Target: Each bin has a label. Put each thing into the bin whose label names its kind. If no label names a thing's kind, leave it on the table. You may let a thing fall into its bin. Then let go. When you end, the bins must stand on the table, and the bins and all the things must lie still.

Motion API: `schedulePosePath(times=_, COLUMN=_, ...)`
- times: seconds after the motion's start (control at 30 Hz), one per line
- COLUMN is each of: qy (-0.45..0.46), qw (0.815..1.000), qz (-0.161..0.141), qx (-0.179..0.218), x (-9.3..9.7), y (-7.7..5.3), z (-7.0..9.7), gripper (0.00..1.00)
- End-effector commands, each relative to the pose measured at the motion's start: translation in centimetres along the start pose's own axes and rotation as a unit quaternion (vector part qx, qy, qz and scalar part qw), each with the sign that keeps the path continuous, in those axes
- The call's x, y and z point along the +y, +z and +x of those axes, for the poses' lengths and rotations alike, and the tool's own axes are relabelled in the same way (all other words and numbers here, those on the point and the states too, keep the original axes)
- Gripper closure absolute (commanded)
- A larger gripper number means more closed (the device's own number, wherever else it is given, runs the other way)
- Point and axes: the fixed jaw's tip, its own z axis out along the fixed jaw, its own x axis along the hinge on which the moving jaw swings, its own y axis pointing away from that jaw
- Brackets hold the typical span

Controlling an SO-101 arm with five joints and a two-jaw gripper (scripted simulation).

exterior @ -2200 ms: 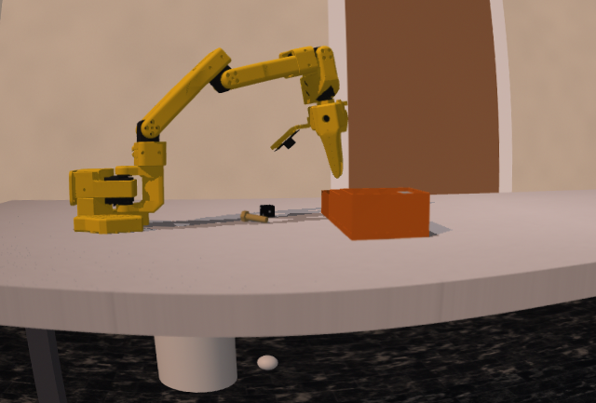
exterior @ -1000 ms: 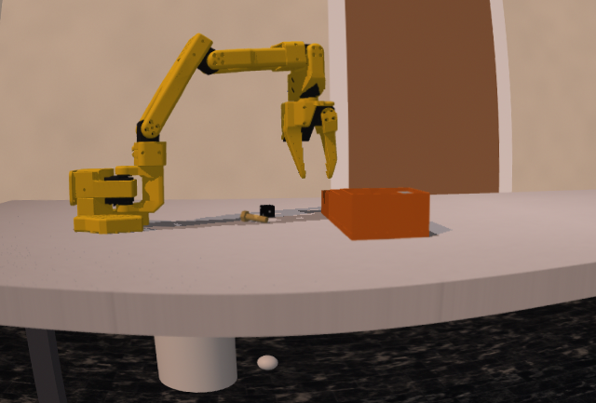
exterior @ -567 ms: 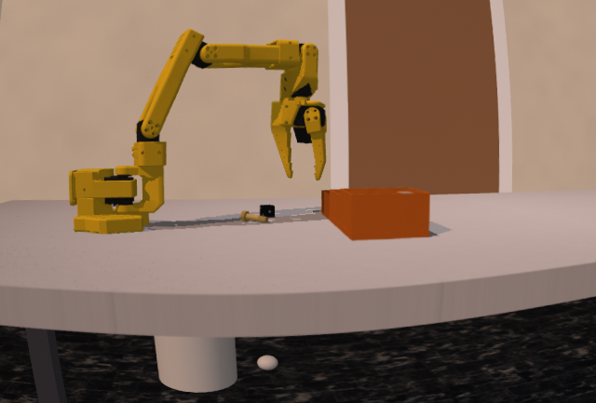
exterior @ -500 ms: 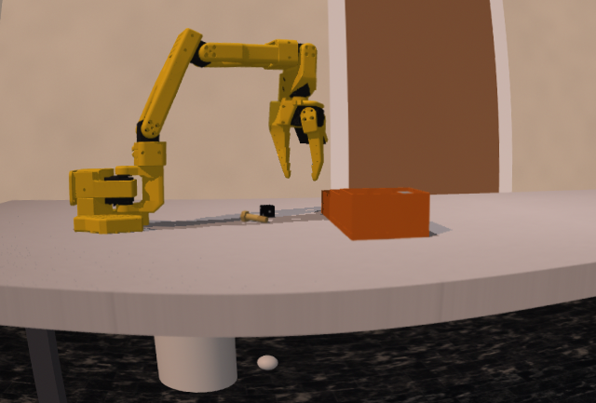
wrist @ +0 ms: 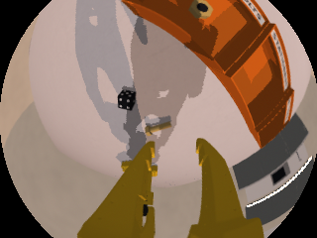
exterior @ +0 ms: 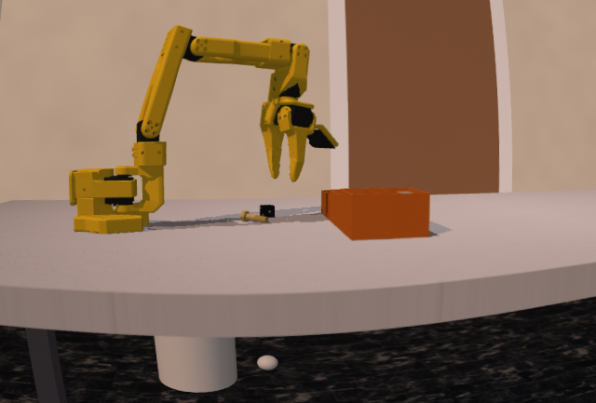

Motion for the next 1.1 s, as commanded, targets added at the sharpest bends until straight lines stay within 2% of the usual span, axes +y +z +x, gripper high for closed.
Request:
schedulePosePath(times=0.0, qy=0.083, qw=0.996, qz=0.006, qx=-0.034, x=-0.1, y=-0.9, z=0.0, gripper=0.79)
schedulePosePath(times=0.13, qy=0.119, qw=0.992, qz=0.005, qx=-0.031, x=0.0, y=-0.9, z=0.1, gripper=0.79)
schedulePosePath(times=0.3, qy=0.204, qw=0.979, qz=0.001, qx=-0.025, x=0.1, y=-0.7, z=0.6, gripper=0.79)
schedulePosePath(times=0.63, qy=0.348, qw=0.937, qz=-0.002, qx=-0.013, x=0.3, y=-0.3, z=1.4, gripper=0.79)
schedulePosePath(times=0.7, qy=0.348, qw=0.937, qz=-0.002, qx=-0.013, x=0.3, y=-0.3, z=1.4, gripper=0.79)
schedulePosePath(times=1.07, qy=0.463, qw=0.886, qz=-0.001, qx=-0.002, x=0.4, y=0.1, z=2.1, gripper=0.78)
